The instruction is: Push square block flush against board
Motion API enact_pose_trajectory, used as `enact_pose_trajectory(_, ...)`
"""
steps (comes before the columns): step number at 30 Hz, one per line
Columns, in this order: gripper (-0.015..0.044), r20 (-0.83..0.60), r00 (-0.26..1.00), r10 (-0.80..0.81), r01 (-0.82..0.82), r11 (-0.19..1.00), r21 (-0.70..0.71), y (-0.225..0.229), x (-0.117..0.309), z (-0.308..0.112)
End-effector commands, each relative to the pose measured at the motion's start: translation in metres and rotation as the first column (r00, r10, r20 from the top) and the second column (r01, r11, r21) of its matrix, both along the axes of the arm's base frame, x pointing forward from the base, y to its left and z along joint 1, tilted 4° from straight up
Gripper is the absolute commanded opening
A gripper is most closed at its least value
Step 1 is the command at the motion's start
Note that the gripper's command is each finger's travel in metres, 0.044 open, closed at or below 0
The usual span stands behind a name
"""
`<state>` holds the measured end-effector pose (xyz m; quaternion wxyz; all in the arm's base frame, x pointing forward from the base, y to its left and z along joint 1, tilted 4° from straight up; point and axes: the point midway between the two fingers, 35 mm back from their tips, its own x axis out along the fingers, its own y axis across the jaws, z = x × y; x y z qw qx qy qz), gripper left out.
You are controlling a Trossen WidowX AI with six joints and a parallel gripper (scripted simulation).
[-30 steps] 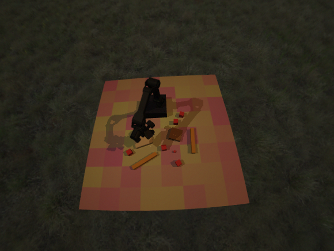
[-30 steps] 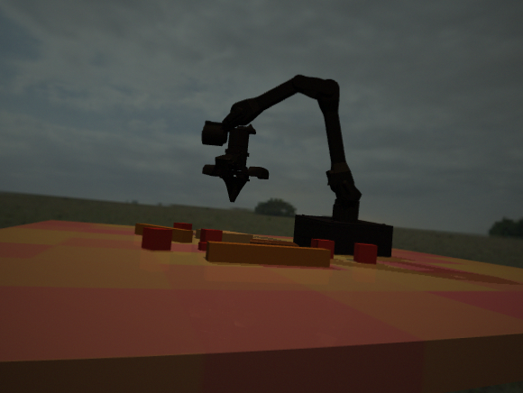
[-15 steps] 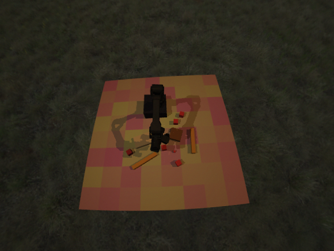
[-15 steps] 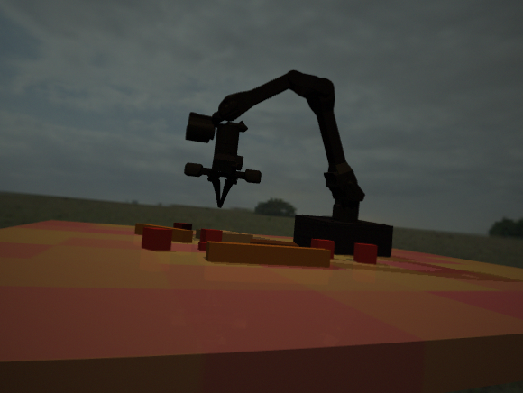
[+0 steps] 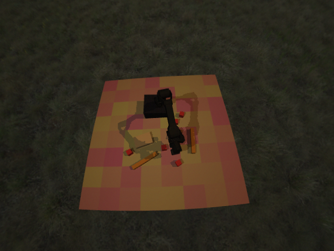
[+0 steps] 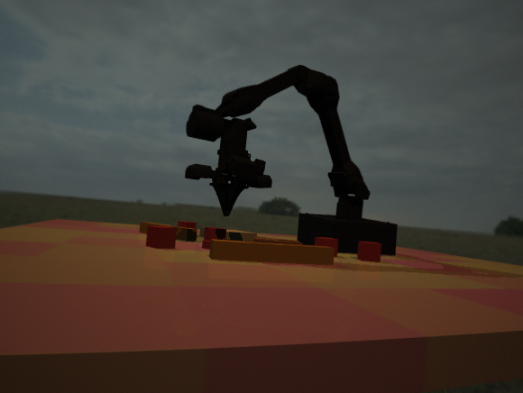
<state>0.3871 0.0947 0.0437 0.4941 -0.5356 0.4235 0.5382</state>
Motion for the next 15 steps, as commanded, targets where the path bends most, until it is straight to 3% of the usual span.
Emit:
enact_pose_trajectory(1, 0.0000, 0.007, 0.992, 0.125, -0.125, 0.992, -0.004, 0.031, 0.001, -0.004)
enact_pose_trajectory(7, 0.0000, 0.008, 0.984, 0.176, -0.176, 0.984, -0.006, 0.044, 0.000, -0.010)
enact_pose_trajectory(11, 0.0000, 0.008, 0.984, 0.176, -0.176, 0.984, -0.006, 0.048, 0.003, -0.058)
enact_pose_trajectory(15, 0.0000, 0.008, 0.984, 0.176, -0.176, 0.984, -0.006, 0.049, 0.003, -0.061)
